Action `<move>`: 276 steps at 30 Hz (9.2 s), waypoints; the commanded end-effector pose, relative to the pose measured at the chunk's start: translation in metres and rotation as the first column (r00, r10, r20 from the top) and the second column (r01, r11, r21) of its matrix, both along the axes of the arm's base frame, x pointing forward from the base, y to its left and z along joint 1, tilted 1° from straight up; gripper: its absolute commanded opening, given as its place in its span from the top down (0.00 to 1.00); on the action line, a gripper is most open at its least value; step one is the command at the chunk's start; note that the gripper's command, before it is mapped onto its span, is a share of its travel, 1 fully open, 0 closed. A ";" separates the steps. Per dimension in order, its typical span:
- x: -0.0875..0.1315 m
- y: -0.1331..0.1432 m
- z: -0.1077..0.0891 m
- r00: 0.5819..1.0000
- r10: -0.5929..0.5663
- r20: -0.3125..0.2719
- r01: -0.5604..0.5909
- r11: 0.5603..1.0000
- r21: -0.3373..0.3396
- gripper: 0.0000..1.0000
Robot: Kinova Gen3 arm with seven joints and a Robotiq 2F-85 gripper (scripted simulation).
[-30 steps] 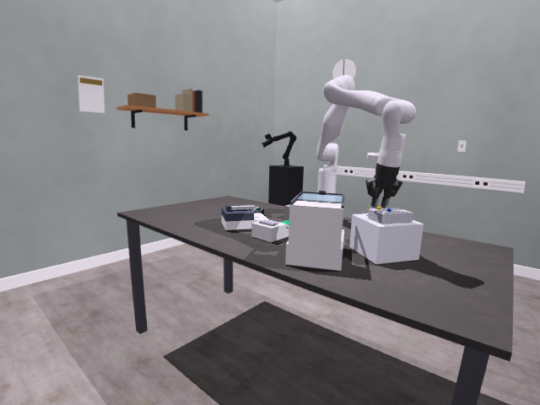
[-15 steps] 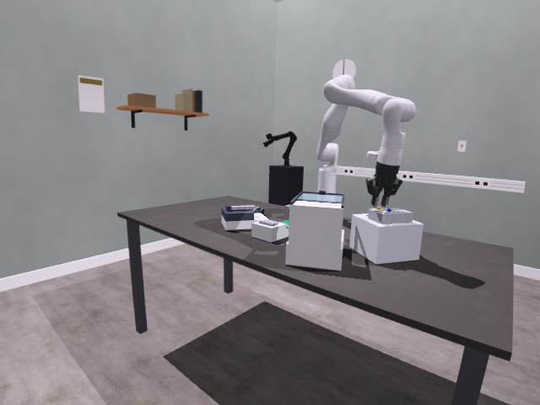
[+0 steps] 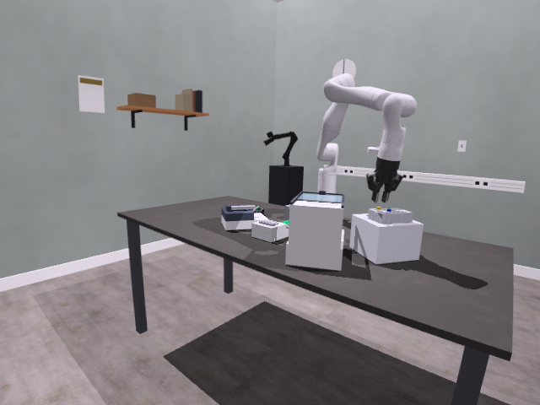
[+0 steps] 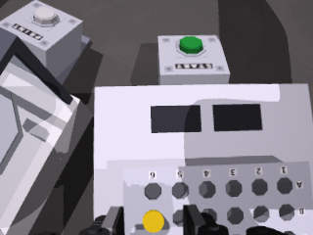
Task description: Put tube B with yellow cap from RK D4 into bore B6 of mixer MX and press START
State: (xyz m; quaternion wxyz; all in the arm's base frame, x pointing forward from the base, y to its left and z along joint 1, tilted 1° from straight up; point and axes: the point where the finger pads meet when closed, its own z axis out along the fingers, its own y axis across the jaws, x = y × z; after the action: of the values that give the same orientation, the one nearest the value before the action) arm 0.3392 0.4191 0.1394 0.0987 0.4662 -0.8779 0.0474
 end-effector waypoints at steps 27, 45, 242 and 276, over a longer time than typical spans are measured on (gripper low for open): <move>0.001 0.000 0.033 1.000 0.000 0.001 0.000 1.000 0.002 0.58; -0.025 -0.026 0.037 1.000 0.000 0.001 0.000 1.000 0.001 0.58; -0.134 -0.118 -0.100 -0.011 -0.991 0.131 0.986 0.011 0.164 0.90; -0.135 -0.118 -0.119 -0.011 -0.991 0.131 0.986 0.011 0.164 0.90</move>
State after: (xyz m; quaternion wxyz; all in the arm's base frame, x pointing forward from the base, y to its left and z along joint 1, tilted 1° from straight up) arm 0.2043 0.3011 0.0208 0.0056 -0.2933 -0.9560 0.0034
